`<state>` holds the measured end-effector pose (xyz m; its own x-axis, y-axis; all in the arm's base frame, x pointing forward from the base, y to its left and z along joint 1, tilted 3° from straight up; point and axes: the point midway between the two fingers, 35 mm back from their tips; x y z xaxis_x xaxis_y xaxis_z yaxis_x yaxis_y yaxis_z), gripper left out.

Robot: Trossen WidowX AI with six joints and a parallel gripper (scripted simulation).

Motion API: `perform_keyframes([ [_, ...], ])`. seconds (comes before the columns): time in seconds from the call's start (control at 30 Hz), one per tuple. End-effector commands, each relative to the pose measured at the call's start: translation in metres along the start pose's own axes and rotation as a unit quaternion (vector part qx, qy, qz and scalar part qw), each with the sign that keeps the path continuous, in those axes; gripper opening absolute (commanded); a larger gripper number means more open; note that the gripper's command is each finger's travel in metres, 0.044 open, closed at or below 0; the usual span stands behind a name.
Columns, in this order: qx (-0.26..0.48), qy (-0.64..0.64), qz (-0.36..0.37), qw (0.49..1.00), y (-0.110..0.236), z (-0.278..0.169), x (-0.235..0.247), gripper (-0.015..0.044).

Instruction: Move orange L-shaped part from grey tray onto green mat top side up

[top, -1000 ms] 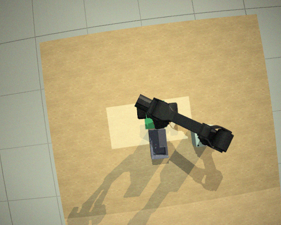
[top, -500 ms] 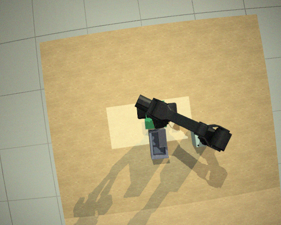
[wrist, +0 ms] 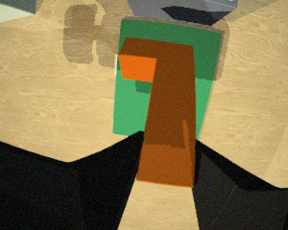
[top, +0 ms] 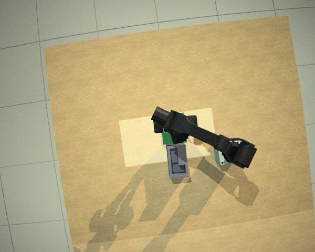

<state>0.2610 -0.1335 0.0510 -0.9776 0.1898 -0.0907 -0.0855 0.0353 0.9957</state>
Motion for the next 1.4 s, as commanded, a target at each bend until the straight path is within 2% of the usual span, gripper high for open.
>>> perform_keyframes([
  [0.0, -0.003, 0.002, 0.005, 1.0, -0.009, 0.001, 0.003, 0.0],
  [0.33, -0.003, 0.002, 0.005, 1.0, -0.023, 0.002, 0.003, 0.0],
  [1.13, -0.002, 0.0, 0.005, 1.0, -0.023, 0.001, 0.003, 0.0],
  [1.37, -0.002, 0.0, 0.005, 1.0, -0.023, 0.001, 0.003, 0.0184],
])
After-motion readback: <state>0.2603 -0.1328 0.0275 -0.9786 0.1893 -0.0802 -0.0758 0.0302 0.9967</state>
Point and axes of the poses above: the point midway between the two fingers, 35 mm back from their tips, its own y axis back along the fingers, its own x axis across the jaws, z = x × y, and after that the axes turned 15 degrees about -y, right-handed
